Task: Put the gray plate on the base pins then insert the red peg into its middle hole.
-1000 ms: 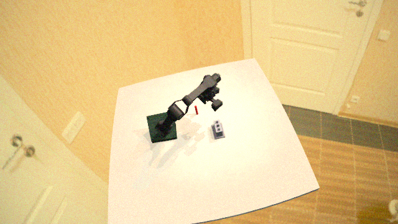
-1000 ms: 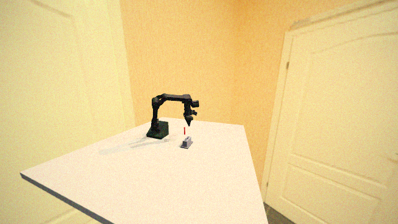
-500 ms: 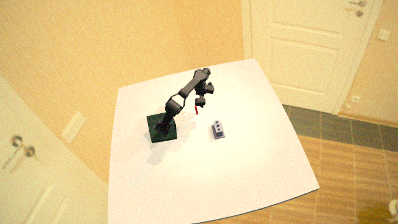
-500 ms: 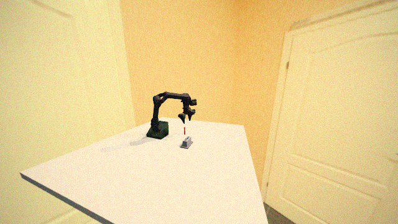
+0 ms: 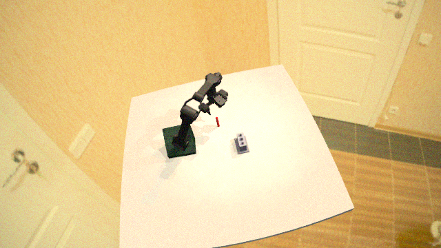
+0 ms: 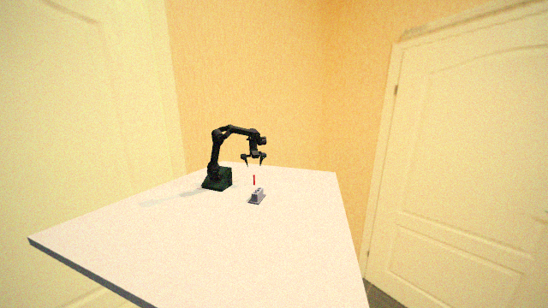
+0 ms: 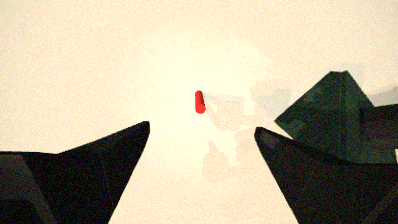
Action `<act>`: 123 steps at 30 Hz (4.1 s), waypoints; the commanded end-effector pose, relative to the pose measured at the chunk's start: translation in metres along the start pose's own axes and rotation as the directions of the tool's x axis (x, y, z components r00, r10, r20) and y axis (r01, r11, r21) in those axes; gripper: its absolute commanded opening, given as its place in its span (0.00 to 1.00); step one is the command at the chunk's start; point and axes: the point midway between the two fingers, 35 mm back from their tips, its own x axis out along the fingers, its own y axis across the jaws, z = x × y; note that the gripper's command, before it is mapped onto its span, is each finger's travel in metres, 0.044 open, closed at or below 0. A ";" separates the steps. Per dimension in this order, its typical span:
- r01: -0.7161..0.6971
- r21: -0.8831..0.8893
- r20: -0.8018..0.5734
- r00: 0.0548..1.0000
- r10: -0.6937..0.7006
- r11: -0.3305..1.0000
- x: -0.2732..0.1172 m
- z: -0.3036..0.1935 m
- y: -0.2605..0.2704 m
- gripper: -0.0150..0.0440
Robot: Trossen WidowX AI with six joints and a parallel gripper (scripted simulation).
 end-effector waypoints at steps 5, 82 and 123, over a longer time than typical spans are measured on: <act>0.014 0.077 -0.001 1.000 -0.014 0.997 0.007 -0.008 -0.003 1.00; 0.014 0.078 0.002 1.000 -0.014 0.997 0.108 -0.008 -0.002 0.25; 0.009 0.074 0.000 1.000 -0.009 0.997 0.034 0.003 0.010 0.25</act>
